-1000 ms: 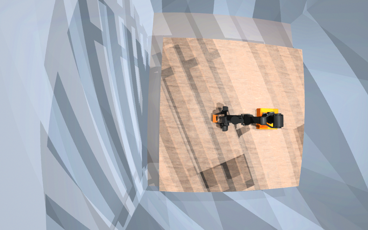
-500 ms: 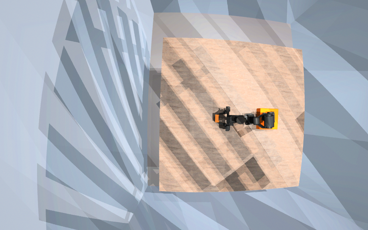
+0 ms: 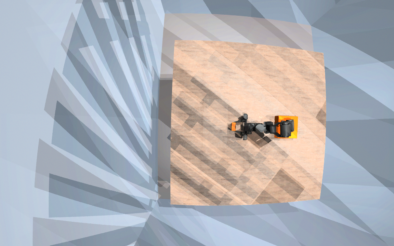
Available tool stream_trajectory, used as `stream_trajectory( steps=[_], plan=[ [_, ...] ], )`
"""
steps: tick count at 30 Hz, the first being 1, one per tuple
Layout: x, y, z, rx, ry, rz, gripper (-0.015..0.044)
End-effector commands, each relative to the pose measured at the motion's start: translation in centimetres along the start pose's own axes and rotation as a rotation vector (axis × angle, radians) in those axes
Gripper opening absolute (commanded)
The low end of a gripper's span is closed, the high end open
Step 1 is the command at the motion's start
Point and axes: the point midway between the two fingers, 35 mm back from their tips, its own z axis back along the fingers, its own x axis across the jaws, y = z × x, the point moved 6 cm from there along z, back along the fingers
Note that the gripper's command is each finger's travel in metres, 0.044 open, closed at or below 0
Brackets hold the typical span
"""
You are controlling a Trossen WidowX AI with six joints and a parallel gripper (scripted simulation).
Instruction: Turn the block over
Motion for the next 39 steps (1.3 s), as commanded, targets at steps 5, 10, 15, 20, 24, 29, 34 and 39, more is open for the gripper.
stream_trajectory(
  steps=[5,10,15,20,24,29,34,39],
  plan=[
    [-0.04,0.01,0.11,-0.002,0.004,-0.002,0.0026],
    [-0.04,0.01,0.11,-0.002,0.004,-0.002,0.0157],
    [-0.04,0.01,0.11,-0.002,0.004,-0.002,0.0289],
    [-0.04,0.01,0.11,-0.002,0.004,-0.002,0.042],
    [-0.04,0.01,0.11,-0.002,0.004,-0.002,0.044],
    [-0.04,0.01,0.11,-0.002,0.004,-0.002,0.044],
    [-0.04,0.01,0.11,-0.002,0.004,-0.002,0.044],
    [-0.04,0.01,0.11,-0.002,0.004,-0.002,0.044]
  ],
)
